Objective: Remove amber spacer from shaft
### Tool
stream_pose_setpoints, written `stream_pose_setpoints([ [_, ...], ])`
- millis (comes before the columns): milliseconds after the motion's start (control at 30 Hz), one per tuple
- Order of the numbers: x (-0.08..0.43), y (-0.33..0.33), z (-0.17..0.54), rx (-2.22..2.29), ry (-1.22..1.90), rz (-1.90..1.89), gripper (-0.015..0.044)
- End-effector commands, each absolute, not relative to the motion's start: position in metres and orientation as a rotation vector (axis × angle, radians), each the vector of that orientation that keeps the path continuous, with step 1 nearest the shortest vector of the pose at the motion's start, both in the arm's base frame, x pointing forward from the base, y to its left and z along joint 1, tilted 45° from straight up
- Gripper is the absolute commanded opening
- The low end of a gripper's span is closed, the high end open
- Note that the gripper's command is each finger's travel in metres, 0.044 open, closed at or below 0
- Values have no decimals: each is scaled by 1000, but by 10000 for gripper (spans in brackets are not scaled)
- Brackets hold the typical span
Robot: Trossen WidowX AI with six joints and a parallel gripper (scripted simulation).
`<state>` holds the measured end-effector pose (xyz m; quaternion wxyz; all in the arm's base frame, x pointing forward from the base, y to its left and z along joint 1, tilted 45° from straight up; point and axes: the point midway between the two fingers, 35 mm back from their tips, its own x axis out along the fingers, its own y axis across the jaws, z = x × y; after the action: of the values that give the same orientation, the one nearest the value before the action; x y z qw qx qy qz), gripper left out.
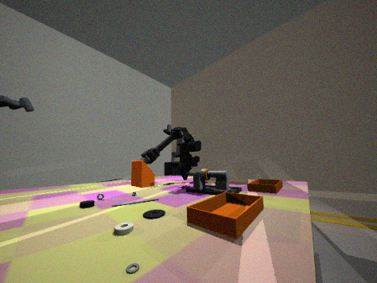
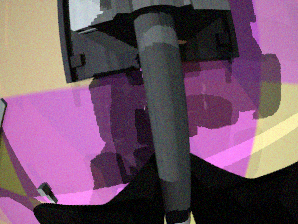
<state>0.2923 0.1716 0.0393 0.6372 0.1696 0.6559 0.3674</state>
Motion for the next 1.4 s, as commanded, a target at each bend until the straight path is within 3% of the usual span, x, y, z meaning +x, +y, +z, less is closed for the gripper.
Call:
stream_pose_setpoints([
  [0, 292, 171, 40, 386, 1497, 842, 0],
  [1367, 288, 170, 39, 386, 1497, 842, 0],
])
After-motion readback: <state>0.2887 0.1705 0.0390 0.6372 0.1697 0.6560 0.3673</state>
